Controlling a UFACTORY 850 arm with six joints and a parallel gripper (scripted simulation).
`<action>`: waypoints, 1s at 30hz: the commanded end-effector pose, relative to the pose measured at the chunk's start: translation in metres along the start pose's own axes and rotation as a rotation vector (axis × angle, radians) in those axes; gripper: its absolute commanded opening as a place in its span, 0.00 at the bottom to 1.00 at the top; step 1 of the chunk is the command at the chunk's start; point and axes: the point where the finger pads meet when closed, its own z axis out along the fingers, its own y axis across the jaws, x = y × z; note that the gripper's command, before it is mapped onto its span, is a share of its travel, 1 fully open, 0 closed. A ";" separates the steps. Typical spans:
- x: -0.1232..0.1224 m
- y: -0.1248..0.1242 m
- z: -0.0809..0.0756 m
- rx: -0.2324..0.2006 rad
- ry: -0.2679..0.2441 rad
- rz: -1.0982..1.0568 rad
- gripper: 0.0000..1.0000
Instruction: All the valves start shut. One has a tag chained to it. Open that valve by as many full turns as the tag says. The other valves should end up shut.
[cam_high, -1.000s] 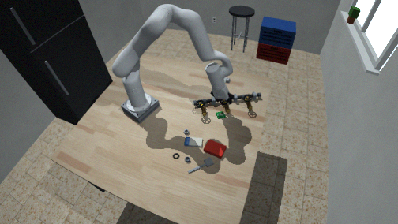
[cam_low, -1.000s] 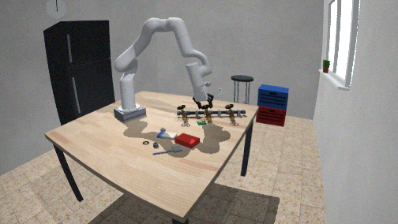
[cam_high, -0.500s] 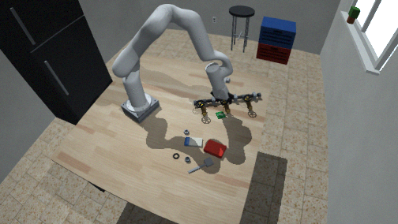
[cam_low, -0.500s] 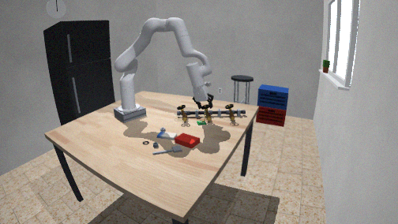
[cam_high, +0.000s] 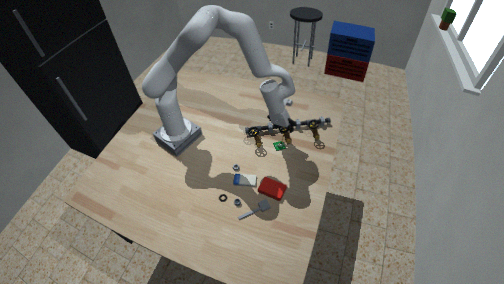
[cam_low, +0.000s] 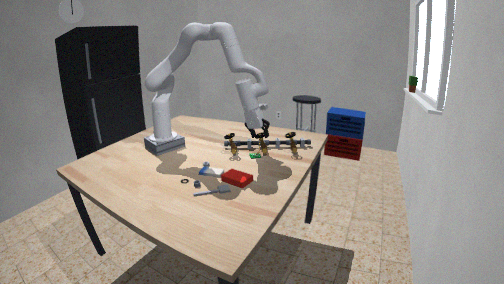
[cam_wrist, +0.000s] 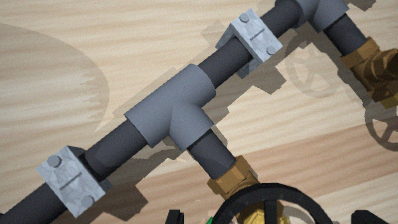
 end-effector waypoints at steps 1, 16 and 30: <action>0.001 0.001 -0.001 0.000 -0.002 0.091 1.00; 0.001 0.001 -0.001 -0.005 0.007 0.815 1.00; 0.001 0.001 -0.001 -0.013 0.026 1.442 1.00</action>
